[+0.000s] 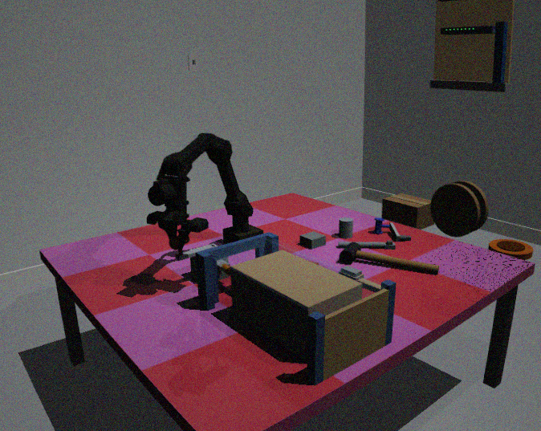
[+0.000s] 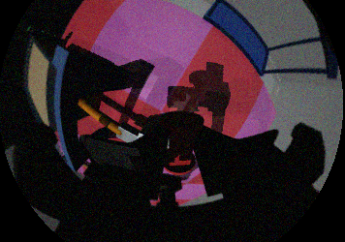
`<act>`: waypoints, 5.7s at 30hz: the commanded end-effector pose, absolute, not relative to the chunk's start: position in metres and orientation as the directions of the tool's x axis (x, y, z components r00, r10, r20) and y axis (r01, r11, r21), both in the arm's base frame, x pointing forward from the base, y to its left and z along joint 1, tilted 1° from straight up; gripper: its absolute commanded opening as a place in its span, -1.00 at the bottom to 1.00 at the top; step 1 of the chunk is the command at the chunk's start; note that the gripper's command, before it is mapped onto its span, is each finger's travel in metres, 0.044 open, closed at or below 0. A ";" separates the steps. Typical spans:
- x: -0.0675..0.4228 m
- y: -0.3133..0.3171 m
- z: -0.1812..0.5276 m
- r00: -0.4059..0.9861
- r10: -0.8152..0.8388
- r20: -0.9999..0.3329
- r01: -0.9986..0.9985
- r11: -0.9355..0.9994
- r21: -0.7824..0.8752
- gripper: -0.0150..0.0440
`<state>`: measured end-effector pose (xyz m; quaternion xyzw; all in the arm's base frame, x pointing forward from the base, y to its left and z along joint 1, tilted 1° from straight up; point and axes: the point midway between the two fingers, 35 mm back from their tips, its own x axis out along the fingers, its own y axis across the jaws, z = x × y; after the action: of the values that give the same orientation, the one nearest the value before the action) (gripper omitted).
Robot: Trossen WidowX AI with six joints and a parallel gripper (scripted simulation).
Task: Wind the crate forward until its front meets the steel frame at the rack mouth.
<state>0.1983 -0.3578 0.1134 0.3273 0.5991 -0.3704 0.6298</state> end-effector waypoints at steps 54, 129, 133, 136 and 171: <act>0.246 -0.329 0.104 0.026 -0.020 -0.999 0.845 0.535 0.011 -0.49; 0.286 -0.224 0.102 0.030 -0.011 -1.000 0.845 0.535 0.019 -0.49; 0.284 -0.218 0.102 0.029 -0.011 -1.000 0.845 0.535 0.019 -0.49; 0.282 -0.213 0.102 0.029 -0.010 -1.000 0.845 0.535 0.019 -0.49; 0.251 -0.169 0.099 0.027 -0.006 -1.000 0.845 0.534 0.019 -0.49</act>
<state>0.2644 -0.1853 0.1128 0.3369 0.5837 -0.3476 0.6519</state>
